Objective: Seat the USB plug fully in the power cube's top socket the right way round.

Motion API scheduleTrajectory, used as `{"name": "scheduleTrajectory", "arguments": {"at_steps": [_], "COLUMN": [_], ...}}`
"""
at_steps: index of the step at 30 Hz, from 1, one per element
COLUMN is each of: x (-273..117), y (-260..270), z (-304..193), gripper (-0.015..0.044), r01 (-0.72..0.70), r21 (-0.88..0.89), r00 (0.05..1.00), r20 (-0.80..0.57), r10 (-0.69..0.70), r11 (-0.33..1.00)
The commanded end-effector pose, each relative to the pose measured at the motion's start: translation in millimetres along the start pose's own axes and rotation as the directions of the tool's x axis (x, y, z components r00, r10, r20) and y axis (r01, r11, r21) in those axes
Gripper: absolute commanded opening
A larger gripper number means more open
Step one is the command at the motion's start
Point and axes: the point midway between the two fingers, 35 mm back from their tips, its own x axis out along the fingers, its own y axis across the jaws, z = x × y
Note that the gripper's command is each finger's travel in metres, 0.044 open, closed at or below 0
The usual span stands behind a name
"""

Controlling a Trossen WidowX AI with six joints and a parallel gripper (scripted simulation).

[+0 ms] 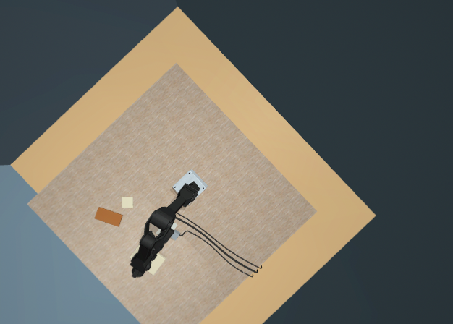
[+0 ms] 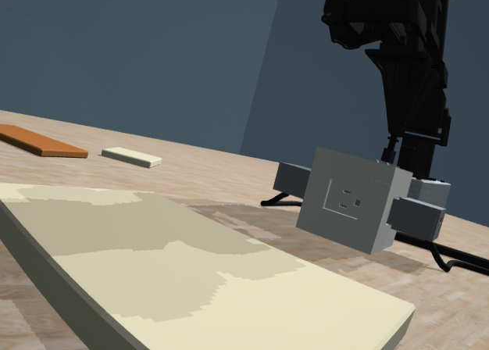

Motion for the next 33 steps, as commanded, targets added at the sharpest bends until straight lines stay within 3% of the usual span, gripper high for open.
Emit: {"name": "scheduleTrajectory", "arguments": {"at_steps": [1, 5, 9, 33], "x": [2.8, 2.8, 0.0, -6.0], "y": [0.2, 0.2, 0.0, 0.0], "z": [-0.2, -0.2, 0.0, -0.5], "gripper": [0.0, 0.0, 0.0095, 0.0095], "r01": [0.006, 0.006, 0.0, 0.0], "r21": [-0.002, -0.002, 0.0, 0.0], "r00": [1.0, 1.0, 1.0, 1.0], "r20": [-0.002, -0.002, 0.0, 0.0], "r10": [-0.006, -0.006, 0.0, 0.0], "r11": [1.0, 1.0, 1.0, 1.0]}}
